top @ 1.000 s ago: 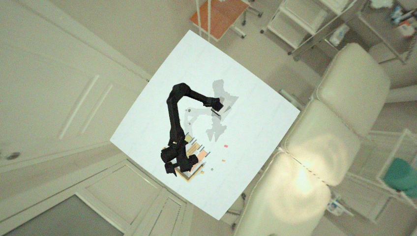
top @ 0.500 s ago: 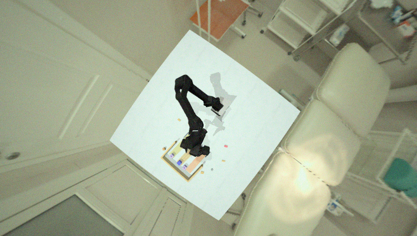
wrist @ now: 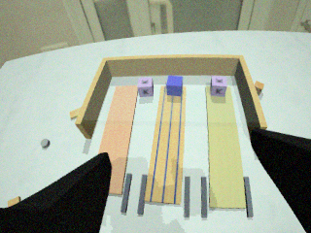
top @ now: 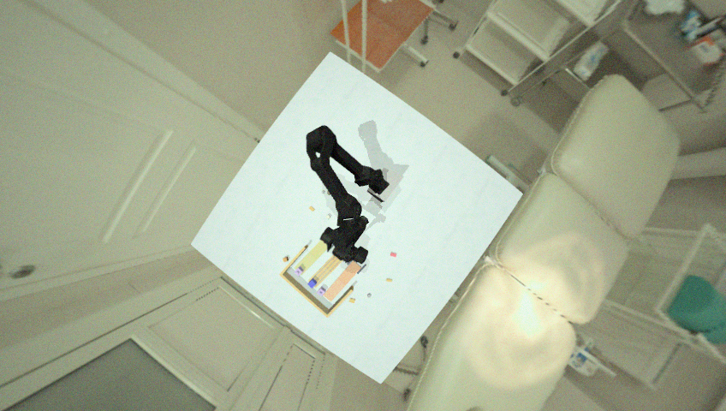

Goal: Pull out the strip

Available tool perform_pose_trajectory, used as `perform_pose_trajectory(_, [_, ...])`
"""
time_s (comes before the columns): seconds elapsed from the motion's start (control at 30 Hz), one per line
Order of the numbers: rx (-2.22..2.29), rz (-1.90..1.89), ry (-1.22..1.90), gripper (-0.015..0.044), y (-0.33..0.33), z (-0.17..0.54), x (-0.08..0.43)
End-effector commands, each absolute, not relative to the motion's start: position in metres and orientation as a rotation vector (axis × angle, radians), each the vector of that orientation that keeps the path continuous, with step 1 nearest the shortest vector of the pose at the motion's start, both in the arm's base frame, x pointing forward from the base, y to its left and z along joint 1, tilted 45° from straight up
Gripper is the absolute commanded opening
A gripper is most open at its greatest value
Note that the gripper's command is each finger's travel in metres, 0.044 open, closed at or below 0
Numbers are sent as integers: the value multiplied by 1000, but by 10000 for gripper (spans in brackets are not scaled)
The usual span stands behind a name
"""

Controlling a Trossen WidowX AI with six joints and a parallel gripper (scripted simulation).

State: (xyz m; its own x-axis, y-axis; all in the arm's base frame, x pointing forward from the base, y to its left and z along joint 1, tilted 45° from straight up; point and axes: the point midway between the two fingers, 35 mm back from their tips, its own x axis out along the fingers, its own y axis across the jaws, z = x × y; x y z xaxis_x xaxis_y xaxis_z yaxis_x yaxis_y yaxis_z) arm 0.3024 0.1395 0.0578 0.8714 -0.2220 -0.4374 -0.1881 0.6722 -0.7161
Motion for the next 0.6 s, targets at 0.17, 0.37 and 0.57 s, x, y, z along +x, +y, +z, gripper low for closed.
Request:
perform_pose_trajectory(0.17, [-836,-29,525,400,138,58,301])
perform_pose_trajectory(0.37, [-794,-59,614,269,131,51,320])
perform_pose_trajectory(0.57, [-731,-204,881,111,99,34,352])
